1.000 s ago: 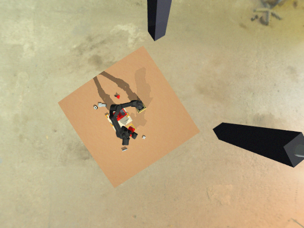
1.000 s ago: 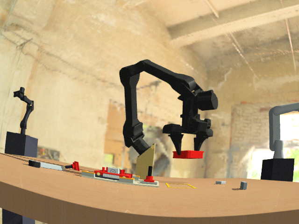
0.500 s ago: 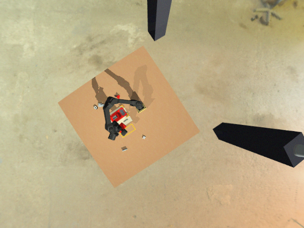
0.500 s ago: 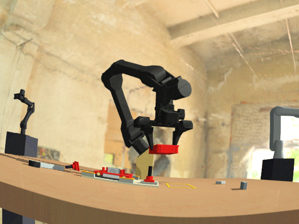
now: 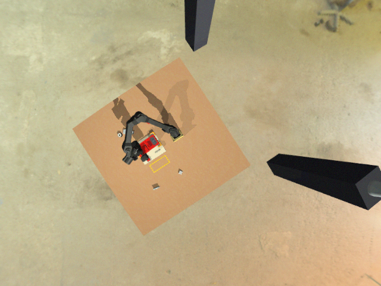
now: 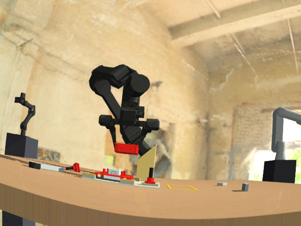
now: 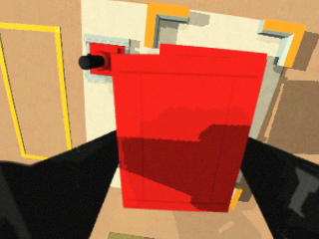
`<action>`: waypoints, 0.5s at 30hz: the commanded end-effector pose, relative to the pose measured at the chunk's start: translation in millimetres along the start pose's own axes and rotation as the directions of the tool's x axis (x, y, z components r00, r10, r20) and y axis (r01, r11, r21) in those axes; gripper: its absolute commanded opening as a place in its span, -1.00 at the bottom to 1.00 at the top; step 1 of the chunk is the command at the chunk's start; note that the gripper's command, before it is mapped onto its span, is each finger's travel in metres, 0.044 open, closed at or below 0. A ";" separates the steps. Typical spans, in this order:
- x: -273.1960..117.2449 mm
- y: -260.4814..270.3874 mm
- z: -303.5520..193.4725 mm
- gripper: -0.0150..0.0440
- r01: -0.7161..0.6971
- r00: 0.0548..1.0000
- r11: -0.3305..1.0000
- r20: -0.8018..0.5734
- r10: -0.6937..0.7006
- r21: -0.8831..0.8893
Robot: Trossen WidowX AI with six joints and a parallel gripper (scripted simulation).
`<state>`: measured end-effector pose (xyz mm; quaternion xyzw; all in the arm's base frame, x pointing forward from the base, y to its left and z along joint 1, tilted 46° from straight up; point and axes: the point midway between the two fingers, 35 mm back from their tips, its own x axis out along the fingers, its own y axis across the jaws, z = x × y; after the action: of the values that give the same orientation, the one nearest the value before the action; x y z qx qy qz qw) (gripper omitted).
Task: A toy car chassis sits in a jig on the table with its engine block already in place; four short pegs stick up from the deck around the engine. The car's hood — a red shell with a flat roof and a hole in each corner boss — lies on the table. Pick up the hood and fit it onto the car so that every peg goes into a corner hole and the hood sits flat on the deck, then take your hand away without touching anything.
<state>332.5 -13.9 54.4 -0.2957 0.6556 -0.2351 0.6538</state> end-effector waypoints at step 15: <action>27.6 -33.2 -4.4 -0.49 0.023 1.000 0.999 -0.005 -0.023 0.047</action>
<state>332.2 -46.4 66.0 -0.2846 0.6469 -0.2578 0.6588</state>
